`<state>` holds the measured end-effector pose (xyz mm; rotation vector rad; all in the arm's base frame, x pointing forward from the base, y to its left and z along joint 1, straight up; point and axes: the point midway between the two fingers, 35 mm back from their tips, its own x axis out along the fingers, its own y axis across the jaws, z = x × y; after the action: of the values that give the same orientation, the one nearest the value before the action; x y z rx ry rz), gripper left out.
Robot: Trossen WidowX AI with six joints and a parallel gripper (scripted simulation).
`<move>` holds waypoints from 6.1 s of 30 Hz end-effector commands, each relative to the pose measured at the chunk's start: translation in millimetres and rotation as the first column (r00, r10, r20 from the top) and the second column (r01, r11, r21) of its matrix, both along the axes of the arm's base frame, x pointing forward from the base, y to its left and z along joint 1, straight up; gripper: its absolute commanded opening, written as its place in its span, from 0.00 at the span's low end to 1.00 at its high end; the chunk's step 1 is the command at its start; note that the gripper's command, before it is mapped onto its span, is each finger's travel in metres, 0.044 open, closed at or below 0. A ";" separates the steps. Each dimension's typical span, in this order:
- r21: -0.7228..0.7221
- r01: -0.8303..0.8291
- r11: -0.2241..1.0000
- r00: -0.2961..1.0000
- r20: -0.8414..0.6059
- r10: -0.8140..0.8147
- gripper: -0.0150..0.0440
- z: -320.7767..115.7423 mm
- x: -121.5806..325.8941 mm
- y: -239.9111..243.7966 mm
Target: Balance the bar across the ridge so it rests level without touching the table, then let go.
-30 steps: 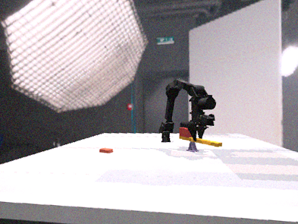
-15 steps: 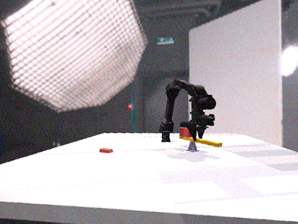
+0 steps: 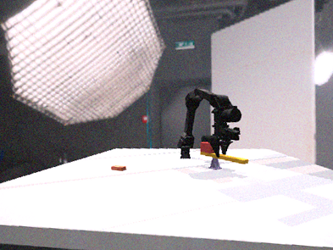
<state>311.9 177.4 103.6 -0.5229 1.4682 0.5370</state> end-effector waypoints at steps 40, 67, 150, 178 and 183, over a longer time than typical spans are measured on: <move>-0.002 -0.001 1.000 1.000 0.001 0.001 0.25 1.8 0.3 -0.3; -0.002 -0.001 1.000 1.000 0.001 0.001 0.25 2.1 0.2 -0.3; 0.000 0.000 1.000 1.000 0.000 0.000 0.55 1.4 0.3 0.2; 0.000 0.000 1.000 1.000 0.000 0.000 1.00 3.2 0.5 0.3; 0.001 0.000 1.000 1.000 0.000 0.000 1.00 51.7 3.1 1.8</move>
<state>311.7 177.2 120.7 -0.5280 1.4905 0.5356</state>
